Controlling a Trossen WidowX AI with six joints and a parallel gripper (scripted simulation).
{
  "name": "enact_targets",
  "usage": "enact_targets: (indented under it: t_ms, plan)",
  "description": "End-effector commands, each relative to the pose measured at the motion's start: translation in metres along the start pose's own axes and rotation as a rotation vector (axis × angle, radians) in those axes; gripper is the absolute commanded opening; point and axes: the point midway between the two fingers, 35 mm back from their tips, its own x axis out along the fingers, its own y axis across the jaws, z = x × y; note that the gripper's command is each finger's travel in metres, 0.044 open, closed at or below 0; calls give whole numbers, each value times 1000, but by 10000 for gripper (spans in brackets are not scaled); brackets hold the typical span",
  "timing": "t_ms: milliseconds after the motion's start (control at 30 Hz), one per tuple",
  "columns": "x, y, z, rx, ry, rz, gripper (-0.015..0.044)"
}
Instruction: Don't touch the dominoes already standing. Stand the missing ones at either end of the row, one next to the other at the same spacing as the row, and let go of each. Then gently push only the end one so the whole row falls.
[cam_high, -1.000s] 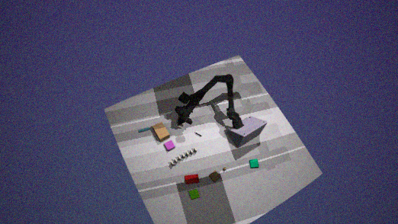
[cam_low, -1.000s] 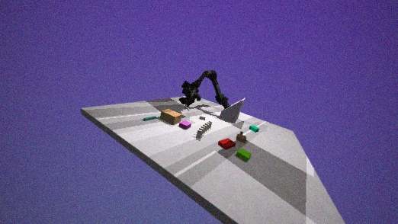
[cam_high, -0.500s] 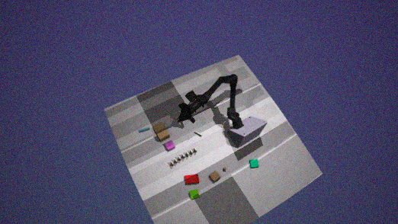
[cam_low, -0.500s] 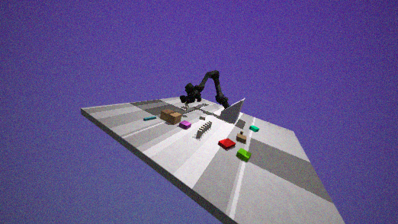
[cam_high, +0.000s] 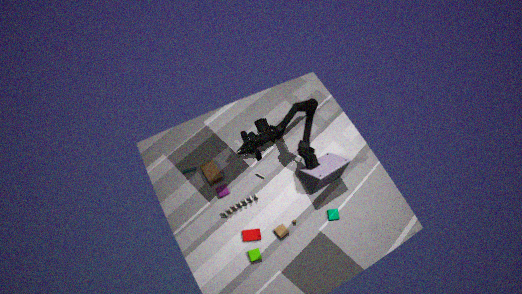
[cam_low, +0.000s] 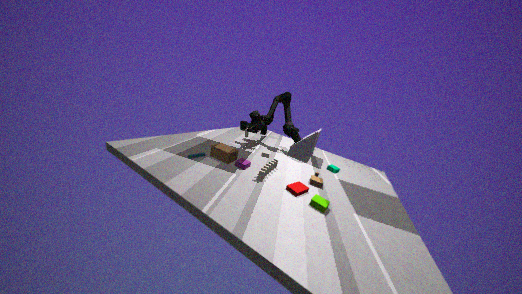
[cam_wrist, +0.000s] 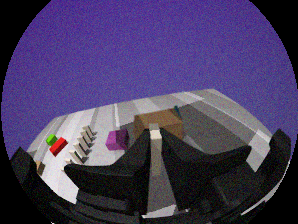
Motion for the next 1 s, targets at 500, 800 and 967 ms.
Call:
enact_targets:
  t_ms: [500,800,967]
  plan:
    - [-20,8,8,-140,-104,-16,24]
    - [-20,7,7,-139,-104,-17,24]
    - [-15,3,-3,-137,-102,-18,24]
